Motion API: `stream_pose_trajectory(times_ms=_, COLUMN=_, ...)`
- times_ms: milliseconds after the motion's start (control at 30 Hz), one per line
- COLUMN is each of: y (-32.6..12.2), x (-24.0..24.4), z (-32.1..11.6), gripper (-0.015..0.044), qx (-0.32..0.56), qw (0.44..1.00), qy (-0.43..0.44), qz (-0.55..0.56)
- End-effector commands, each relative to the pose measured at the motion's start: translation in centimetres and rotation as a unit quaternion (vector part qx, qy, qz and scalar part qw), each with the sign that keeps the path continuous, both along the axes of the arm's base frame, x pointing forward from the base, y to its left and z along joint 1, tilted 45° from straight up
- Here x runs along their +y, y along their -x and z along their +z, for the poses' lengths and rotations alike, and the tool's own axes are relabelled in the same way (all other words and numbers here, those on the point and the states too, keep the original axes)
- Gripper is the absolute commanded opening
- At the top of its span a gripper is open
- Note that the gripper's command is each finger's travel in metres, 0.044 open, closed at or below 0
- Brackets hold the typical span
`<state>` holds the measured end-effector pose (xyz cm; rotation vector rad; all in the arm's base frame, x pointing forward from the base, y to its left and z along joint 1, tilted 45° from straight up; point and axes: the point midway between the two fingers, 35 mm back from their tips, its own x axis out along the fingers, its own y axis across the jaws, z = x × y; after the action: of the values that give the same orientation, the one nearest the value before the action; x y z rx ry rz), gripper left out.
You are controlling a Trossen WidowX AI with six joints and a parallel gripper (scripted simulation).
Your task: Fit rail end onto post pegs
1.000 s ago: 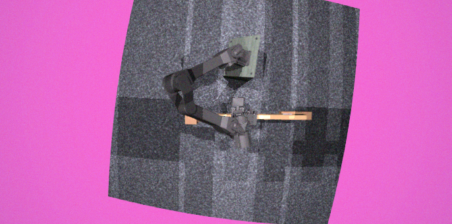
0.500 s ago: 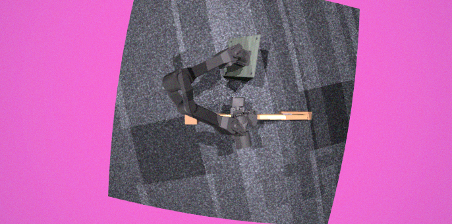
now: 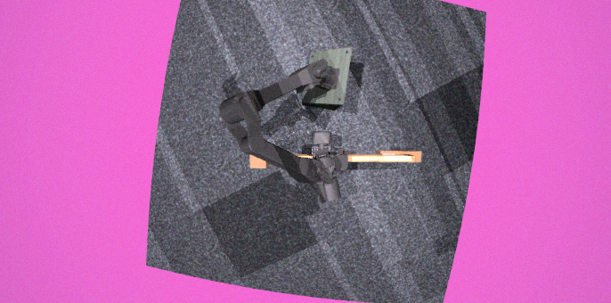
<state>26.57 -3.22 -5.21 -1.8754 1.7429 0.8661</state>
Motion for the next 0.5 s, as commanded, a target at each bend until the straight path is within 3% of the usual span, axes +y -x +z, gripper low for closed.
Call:
stream_pose_trajectory(times_ms=0, y=-0.17, x=0.26, z=0.03, gripper=0.0, qx=-0.004, qw=1.0, qy=-0.007, qz=0.003)
stream_pose_trajectory(times_ms=467, y=-0.1, x=0.18, z=-0.03, gripper=0.0, qx=-0.004, qw=1.0, qy=-0.007, qz=0.003)
